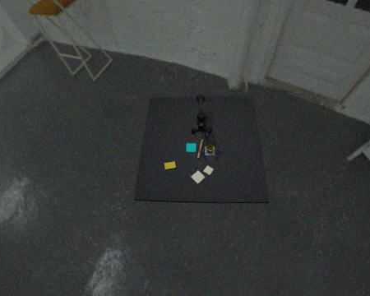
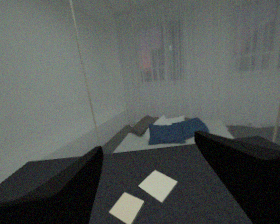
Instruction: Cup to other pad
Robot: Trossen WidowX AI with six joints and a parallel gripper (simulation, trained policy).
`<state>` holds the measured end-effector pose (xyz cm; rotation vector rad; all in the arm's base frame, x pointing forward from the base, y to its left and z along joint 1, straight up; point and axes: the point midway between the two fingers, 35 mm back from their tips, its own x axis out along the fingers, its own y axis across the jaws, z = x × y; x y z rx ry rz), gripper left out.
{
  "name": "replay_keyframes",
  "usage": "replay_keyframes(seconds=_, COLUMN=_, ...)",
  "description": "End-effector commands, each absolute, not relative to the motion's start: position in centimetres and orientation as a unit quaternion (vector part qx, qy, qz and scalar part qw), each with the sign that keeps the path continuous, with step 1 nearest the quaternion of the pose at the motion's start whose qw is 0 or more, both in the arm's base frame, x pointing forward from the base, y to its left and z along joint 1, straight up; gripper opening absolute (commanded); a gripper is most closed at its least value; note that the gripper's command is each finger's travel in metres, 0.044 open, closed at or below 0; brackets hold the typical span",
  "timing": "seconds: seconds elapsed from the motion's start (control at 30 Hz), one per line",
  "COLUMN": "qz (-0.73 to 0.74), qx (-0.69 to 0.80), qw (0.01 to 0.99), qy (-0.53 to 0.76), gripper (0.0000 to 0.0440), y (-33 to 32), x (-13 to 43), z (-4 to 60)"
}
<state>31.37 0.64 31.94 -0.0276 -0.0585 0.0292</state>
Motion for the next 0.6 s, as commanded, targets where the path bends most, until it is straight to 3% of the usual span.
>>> replay_keyframes(seconds=0.0, qz=0.016, qx=-0.013, qw=0.999, qy=-0.029, gripper=0.0374, y=0.70, x=31.39, z=32.01)
replay_keyframes(seconds=0.4, qz=0.021, qx=0.006, qw=1.000, qy=-0.003, gripper=0.0066, y=1.16, x=31.76, z=32.72)
replay_keyframes(seconds=0.57, qz=0.025, qx=0.028, qw=0.999, qy=0.021, gripper=0.0068, y=1.54, x=32.15, z=32.79)
